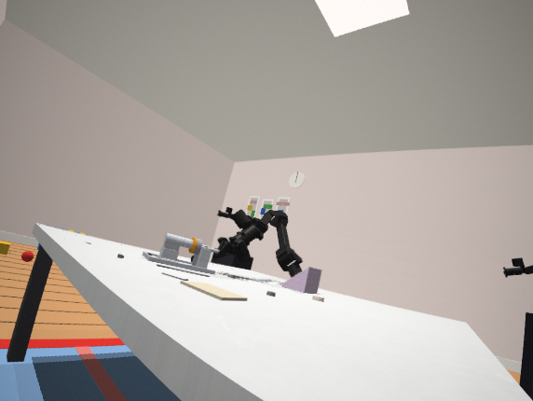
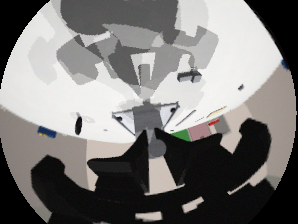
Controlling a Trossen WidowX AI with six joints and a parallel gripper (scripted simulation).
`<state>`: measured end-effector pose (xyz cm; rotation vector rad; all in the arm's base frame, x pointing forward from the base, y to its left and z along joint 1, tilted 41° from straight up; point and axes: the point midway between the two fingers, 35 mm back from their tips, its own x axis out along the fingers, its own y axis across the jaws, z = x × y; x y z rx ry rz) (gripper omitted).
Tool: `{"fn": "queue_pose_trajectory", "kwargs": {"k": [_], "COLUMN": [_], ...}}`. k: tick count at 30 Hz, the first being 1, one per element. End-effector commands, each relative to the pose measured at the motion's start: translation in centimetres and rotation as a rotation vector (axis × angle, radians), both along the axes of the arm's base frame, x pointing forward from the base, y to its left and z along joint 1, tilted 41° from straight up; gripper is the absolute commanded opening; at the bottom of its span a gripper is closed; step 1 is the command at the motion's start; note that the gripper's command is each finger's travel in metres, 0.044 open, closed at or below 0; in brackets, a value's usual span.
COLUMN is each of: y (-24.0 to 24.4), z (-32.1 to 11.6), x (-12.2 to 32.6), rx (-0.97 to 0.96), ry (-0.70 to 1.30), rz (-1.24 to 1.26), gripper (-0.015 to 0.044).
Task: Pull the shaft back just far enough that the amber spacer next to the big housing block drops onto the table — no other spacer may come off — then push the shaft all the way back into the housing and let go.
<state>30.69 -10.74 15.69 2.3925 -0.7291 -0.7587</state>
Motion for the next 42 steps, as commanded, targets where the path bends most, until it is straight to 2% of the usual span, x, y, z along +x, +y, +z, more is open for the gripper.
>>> {"fn": "queue_pose_trajectory", "kwargs": {"k": [1,42], "y": [-0.01,0.09], "z": [0.04,-0.08], "x": [-0.13,-0.56], "rx": [0.001,0.001], "ry": [-0.004,-0.004], "rz": [-0.003,-0.003], "gripper": [0.0,0.0]}}
